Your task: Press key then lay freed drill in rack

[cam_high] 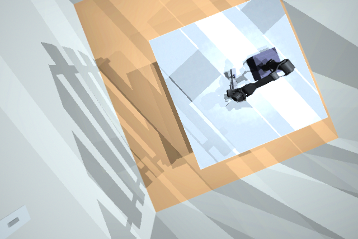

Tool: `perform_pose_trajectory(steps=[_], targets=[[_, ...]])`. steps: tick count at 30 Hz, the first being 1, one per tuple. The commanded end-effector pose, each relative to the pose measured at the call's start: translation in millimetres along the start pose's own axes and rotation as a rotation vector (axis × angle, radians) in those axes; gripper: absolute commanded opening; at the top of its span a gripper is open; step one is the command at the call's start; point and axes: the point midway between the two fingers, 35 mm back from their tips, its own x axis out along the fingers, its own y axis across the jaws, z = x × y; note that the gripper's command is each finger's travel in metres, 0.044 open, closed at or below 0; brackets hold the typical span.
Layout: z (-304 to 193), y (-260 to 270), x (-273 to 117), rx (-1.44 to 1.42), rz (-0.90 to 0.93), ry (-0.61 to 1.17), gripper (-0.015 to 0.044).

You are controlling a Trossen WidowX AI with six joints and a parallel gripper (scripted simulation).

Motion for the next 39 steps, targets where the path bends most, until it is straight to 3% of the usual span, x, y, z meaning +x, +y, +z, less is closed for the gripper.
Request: perform_pose_trajectory(steps=[1, 39], targets=[[0.1, -1.0, -0.3, 0.0, -0.004, 0.0, 0.0], [44.1, -0.7, 1.6, -0.005, 0.0, -0.001, 0.0]])
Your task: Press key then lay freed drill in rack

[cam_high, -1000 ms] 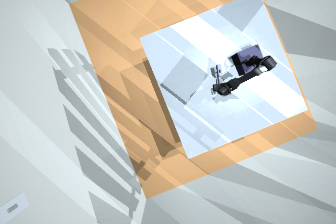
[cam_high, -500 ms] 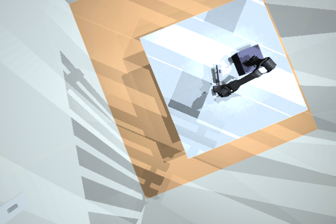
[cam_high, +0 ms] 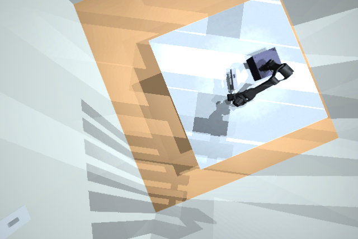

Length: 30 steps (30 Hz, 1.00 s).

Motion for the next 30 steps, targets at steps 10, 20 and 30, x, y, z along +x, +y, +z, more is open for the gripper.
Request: perform_pose_trajectory(steps=[10, 20, 30], targets=[[3.0, 0.0, 0.1, 0.0, 0.0, 0.0, 0.021], [-1.1, -0.7, 1.0, 0.003, -0.001, -0.004, 0.044], [-5.7, -1.5, 1.9, 0.003, -0.002, -0.003, 0.044]])
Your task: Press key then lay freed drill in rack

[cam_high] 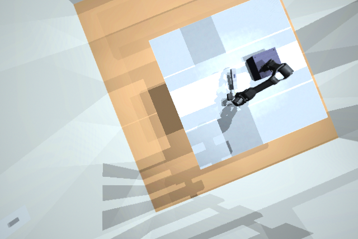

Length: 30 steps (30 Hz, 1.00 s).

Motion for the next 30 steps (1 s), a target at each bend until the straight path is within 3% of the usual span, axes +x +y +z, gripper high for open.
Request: perform_pose_trajectory(steps=[1, 24, 30], targets=[[-2.9, 0.7, 1.1, -0.004, 0.003, 0.0, 0.044], [-11.3, 1.8, 4.1, -0.004, 0.003, 0.001, 0.044], [-9.4, 0.1, 2.8, 0.001, -0.001, 0.0, 0.0282]])
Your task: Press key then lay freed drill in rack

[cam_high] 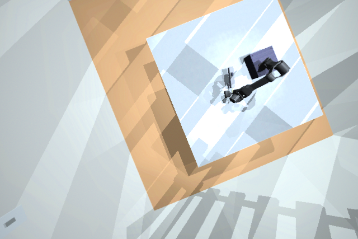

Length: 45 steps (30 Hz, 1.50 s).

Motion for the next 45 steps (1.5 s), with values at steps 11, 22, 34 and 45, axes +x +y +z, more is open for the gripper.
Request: perform_pose_trajectory(steps=[11, 22, 34, 45], targets=[[0.3, -0.2, -0.1, 0.0, 0.0, 0.0, 0.0013], [0.3, 1.4, -1.9, -0.005, 0.003, 0.001, 0.0], [0.3, 2.9, -3.5, -0.005, 0.003, 0.001, 0.0], [1.5, 3.0, -3.5, -0.005, 0.003, 0.0, 0.0]])
